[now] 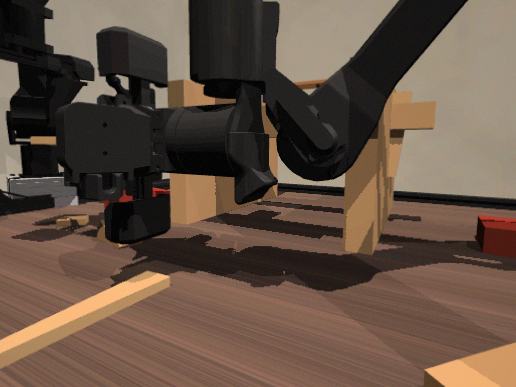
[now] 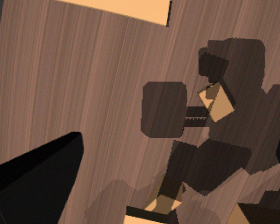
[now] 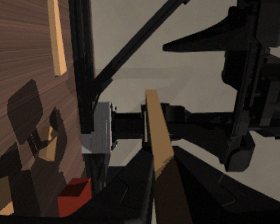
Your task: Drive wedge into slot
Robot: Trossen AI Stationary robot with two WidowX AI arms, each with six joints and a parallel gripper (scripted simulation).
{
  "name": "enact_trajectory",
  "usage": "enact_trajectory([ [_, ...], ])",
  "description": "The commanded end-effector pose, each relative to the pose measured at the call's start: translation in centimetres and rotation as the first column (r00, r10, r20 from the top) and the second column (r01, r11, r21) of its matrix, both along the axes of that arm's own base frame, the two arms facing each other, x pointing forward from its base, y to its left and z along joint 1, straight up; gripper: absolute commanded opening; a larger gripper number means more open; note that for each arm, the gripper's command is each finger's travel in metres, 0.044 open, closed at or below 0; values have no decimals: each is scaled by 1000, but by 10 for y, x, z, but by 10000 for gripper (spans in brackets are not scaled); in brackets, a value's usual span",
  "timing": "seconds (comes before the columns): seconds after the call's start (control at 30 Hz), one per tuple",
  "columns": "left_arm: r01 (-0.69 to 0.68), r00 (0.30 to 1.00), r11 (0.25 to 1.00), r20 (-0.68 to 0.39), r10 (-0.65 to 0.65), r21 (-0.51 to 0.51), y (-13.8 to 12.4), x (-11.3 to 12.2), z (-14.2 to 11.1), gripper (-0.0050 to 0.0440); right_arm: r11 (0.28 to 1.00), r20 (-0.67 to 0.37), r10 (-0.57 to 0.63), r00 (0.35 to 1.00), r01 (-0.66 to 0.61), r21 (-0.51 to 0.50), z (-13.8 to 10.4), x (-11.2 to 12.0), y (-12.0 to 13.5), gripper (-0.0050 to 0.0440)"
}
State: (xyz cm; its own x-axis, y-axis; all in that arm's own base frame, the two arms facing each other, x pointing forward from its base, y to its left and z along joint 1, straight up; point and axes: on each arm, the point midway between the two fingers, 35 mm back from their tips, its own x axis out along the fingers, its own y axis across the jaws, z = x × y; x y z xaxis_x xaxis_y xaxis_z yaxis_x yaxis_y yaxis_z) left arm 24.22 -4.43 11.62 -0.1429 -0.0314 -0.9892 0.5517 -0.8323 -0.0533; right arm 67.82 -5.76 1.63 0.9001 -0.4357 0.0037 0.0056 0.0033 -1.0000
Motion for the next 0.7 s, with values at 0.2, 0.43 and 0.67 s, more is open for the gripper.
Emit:
enact_trajectory([
  [0.2,-437,890,896,183,417,79,3,3,-12,440,1000,-6,3,1000,-3,-3,-2,0,0,0],
  [0.43,-673,711,739,297,637,29,4,7,-17,440,1000,-6,3,1000,-3,-3,-2,0,0,0],
  [0.67,-866,421,489,376,825,-104,5,12,-20,440,1000,-6,3,1000,-3,-3,-2,0,0,0],
])
